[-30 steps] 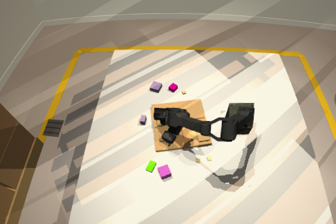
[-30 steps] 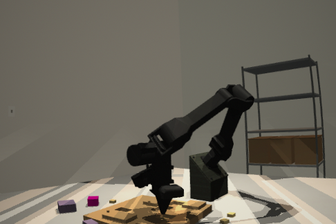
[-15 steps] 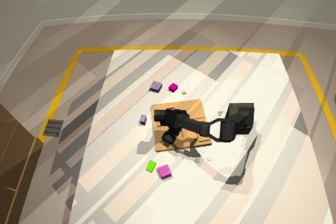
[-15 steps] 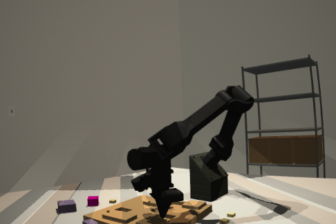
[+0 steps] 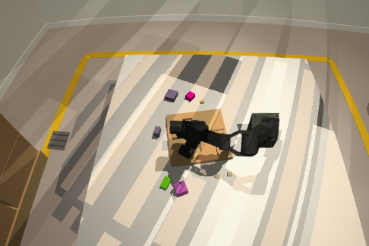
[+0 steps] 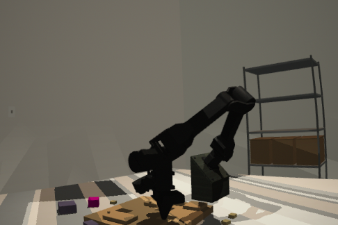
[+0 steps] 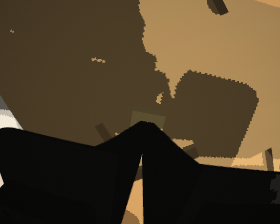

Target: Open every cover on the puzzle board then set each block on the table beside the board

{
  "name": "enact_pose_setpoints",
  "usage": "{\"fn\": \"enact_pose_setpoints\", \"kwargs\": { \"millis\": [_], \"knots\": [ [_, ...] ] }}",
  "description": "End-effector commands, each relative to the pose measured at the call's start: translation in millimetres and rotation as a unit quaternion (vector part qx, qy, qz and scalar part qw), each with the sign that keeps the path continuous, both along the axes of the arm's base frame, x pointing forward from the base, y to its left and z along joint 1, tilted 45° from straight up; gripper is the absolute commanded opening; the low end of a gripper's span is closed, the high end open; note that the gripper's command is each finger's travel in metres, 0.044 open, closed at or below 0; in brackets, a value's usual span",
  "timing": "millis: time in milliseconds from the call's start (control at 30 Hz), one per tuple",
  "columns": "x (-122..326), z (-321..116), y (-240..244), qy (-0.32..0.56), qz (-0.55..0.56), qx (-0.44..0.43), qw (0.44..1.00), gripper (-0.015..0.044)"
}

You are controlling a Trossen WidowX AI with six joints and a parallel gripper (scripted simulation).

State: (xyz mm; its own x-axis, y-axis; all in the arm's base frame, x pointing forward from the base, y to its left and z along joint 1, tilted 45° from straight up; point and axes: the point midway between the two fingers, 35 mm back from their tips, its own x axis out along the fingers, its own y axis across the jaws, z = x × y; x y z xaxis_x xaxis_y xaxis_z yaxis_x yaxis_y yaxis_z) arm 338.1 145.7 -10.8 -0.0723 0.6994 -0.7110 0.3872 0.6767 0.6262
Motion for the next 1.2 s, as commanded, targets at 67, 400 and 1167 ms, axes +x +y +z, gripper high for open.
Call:
{"fn": "enact_pose_setpoints", "kwargs": {
  "millis": [67, 400, 1167],
  "knots": [
    [-8.5, -1.0, 1.0, 0.003, -0.001, 0.001, 1.000, 0.0000],
    [-9.4, -1.2, 0.9, 0.003, -0.001, 0.001, 1.000, 0.0000],
    [-9.5, -1.3, 0.8, 0.007, -0.004, 0.001, 1.000, 0.0000]
  ]
}}
